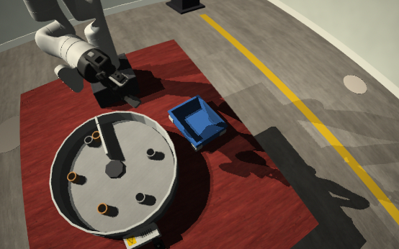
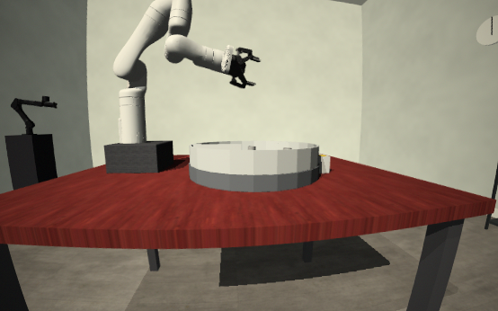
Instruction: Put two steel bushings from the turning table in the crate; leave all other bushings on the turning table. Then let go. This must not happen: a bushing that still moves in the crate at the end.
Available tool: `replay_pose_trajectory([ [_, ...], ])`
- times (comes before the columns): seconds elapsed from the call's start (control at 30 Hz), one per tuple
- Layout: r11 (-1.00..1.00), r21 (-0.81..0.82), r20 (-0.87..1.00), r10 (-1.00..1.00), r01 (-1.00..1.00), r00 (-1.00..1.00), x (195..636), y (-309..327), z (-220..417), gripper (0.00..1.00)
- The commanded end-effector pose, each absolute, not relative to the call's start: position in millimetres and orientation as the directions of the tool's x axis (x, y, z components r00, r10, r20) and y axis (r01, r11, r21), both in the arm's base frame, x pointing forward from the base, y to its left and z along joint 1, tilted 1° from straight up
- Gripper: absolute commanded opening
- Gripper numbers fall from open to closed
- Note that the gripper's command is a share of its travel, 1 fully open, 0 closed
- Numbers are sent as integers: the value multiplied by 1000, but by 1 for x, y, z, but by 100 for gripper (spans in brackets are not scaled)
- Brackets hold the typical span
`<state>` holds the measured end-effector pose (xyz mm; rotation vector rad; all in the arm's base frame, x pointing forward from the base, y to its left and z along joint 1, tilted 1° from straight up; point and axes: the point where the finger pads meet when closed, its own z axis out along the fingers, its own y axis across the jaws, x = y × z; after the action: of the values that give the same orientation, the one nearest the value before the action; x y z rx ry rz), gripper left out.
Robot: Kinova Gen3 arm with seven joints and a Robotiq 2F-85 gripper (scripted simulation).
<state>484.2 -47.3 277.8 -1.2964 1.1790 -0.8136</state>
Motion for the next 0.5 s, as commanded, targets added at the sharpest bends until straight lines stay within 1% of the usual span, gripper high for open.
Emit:
replay_pose_trajectory([
  [0.0, 151, -976, -187, -949, -157, 252, 465, -36, 283, 100],
  [0.1, 151, -976, -187, -949, -157, 252, 435, -19, 290, 100],
  [0.47, 151, -976, -187, -949, -157, 252, 435, -19, 290, 100],
])
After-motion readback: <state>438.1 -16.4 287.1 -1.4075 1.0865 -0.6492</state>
